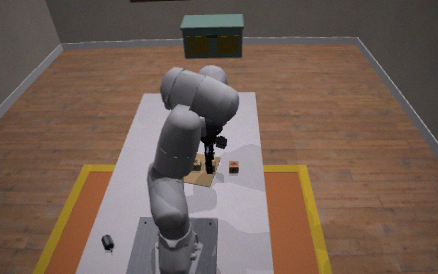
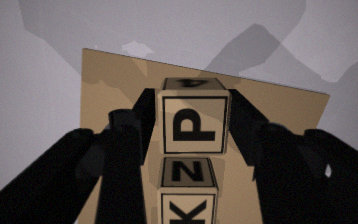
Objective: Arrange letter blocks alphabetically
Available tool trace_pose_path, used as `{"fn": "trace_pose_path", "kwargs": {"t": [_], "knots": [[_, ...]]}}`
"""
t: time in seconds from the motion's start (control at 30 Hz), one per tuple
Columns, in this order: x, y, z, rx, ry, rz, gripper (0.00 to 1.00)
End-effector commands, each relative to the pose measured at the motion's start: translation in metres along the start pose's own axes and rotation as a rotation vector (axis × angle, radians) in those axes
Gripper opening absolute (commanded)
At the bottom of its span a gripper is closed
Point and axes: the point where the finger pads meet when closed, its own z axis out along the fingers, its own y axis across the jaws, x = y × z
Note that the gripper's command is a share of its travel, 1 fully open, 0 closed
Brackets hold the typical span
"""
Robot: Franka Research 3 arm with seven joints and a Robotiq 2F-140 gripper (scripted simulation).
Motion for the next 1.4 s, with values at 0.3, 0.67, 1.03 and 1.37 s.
{"fn": "trace_pose_path", "kwargs": {"t": [0.3,0.67,1.03,1.37], "knots": [[0.0,-0.002,-0.001,0.004,0.0,0.005,0.44],[0.0,-0.002,-0.026,0.004,0.0,0.005,0.44],[0.0,-0.002,-0.056,0.004,0.0,0.005,0.44],[0.0,-0.001,-0.07,0.003,-0.001,0.005,0.44]]}}
